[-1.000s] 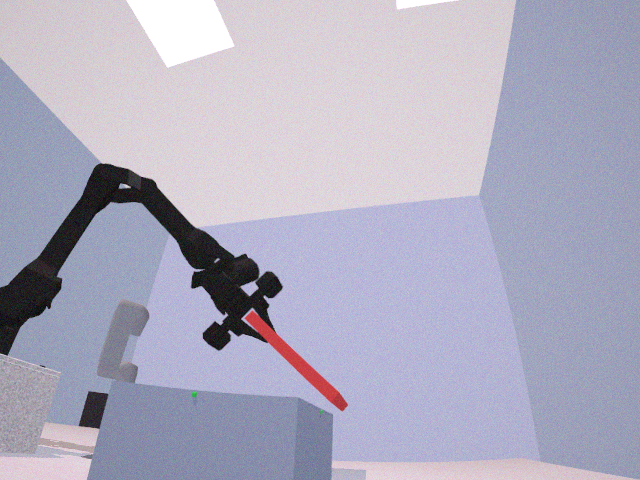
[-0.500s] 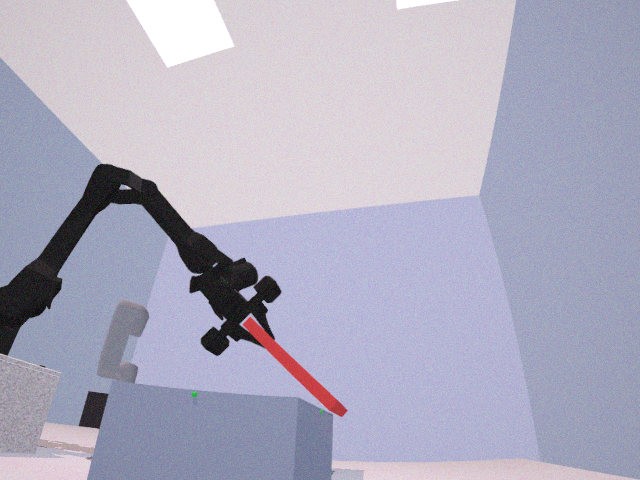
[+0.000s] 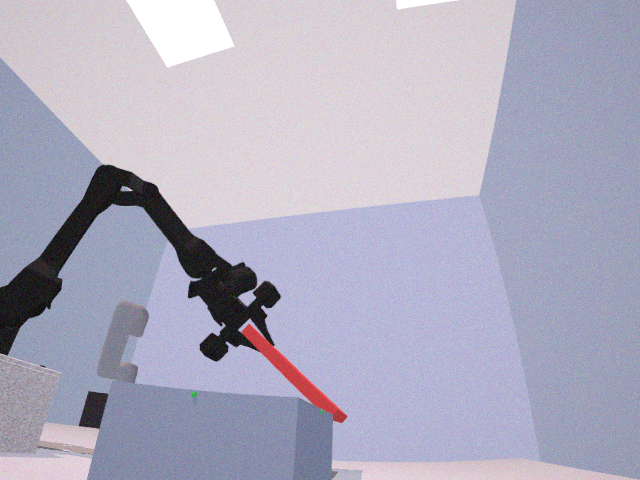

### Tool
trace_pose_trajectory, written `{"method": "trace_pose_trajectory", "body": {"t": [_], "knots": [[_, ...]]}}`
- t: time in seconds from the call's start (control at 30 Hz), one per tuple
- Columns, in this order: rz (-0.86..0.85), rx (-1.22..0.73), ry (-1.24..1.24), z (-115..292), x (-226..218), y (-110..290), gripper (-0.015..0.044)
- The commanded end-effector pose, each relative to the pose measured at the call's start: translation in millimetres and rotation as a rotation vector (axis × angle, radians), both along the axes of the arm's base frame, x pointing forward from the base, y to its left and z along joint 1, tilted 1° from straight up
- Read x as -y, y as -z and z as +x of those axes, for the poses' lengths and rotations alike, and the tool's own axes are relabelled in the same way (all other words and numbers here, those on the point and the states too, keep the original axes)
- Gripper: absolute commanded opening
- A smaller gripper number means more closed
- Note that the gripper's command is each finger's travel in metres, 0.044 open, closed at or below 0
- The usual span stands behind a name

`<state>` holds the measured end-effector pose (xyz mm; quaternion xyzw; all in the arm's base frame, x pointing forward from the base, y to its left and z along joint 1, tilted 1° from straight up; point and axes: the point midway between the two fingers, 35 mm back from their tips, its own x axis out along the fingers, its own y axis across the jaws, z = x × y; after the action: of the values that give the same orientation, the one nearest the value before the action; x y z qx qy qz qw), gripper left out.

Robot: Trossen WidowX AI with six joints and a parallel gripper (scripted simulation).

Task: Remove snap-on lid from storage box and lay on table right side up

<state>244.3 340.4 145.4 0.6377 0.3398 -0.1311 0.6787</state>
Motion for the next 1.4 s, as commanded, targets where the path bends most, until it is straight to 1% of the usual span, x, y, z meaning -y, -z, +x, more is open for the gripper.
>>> {"method": "trace_pose_trajectory", "body": {"t": [0.0,1.37], "knots": [[0.003,0.006,0.001,0.9,-0.5,2.3,0.0000],[0.003,0.006,0.001,1.1,-2.0,35.3,0.0000]]}}
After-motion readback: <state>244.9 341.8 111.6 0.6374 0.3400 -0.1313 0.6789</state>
